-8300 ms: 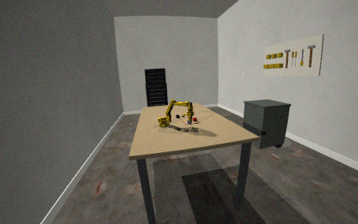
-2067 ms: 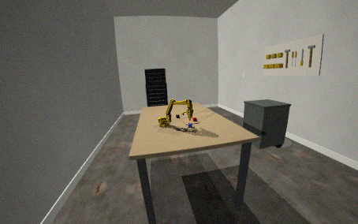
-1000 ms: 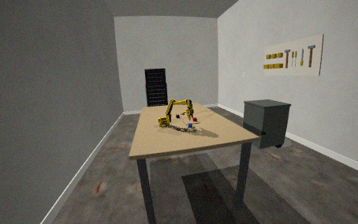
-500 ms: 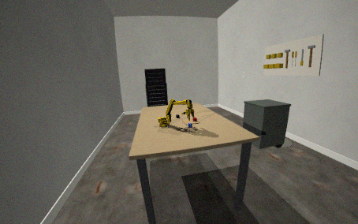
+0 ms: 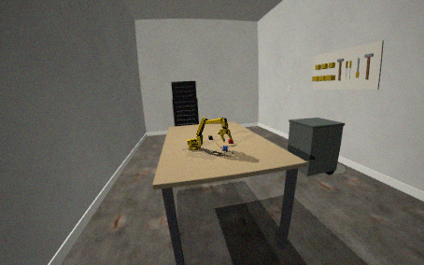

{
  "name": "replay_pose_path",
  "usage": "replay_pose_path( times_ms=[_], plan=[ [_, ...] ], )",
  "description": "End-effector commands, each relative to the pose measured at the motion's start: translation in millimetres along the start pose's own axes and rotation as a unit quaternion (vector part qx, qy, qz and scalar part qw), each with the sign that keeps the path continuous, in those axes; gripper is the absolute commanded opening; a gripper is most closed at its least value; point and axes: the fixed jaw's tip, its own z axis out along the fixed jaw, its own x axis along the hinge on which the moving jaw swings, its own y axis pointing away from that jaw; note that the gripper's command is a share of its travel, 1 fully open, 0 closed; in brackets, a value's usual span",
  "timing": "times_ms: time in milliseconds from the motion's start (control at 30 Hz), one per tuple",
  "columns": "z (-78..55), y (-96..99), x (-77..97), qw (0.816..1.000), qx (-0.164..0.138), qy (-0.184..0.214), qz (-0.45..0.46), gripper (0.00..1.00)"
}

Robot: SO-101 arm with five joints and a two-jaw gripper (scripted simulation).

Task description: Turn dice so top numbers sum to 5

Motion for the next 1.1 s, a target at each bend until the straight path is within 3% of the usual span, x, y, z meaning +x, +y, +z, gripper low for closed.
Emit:
replay_pose_path(
  times_ms=[0, 233, 300, 433, 600, 800, 867, 1067],
  plan=[
    [-10.6, -4.3, -1.5, 0.997, 0.019, 0.016, 0.069, 0.35],
    [-9.4, -6.1, -5.8, 0.978, 0.02, 0.012, 0.207, 0.35],
    [-9.4, -6.1, -5.8, 0.978, 0.02, 0.012, 0.207, 0.35],
    [-8.7, -7.5, -8.2, 0.958, 0.02, 0.009, 0.287, 0.35],
    [-7.8, -9.5, -11.2, 0.922, 0.019, 0.006, 0.386, 0.35],
    [-6.8, -12.1, -14.4, 0.867, 0.018, 0.003, 0.498, 0.35],
    [-6.8, -12.1, -14.4, 0.867, 0.018, 0.003, 0.498, 0.35],
    [-5.8, -14.8, -17.1, 0.801, 0.016, 0.0, 0.598, 0.35]
  ],
)
